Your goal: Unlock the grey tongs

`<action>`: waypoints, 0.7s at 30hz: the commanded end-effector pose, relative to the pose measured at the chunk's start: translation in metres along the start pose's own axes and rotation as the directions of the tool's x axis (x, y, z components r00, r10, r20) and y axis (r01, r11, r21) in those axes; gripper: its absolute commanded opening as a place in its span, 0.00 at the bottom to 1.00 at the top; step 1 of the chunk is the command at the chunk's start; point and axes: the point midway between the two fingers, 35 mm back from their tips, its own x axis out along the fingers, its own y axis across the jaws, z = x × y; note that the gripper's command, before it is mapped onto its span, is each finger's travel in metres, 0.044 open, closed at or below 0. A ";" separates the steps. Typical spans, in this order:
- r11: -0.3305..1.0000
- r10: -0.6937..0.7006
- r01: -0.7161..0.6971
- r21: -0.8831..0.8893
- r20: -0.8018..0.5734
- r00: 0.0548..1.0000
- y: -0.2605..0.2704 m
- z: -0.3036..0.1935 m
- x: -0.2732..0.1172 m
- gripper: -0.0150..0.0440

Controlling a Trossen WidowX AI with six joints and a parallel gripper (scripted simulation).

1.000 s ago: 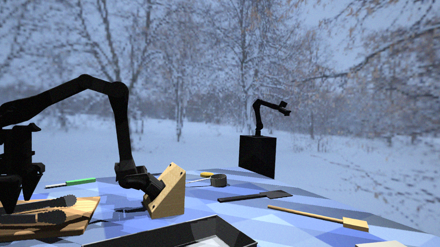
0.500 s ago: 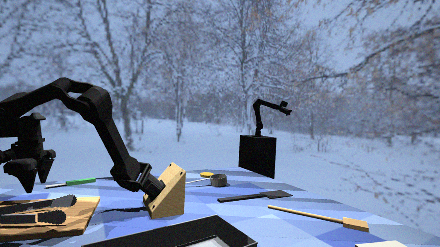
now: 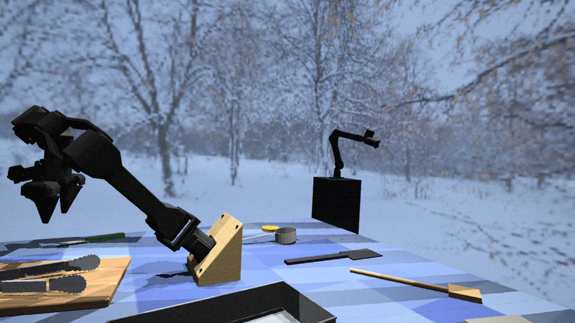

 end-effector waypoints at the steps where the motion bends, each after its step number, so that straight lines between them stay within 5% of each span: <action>1: 0.999 -0.033 0.033 0.001 0.027 0.999 -0.001 0.002 -0.009 1.00; 7: 0.977 -0.207 0.203 0.065 0.074 0.975 0.007 0.001 -0.038 1.00; 21: 0.977 -0.207 0.203 0.065 0.074 0.975 0.007 0.001 -0.038 1.00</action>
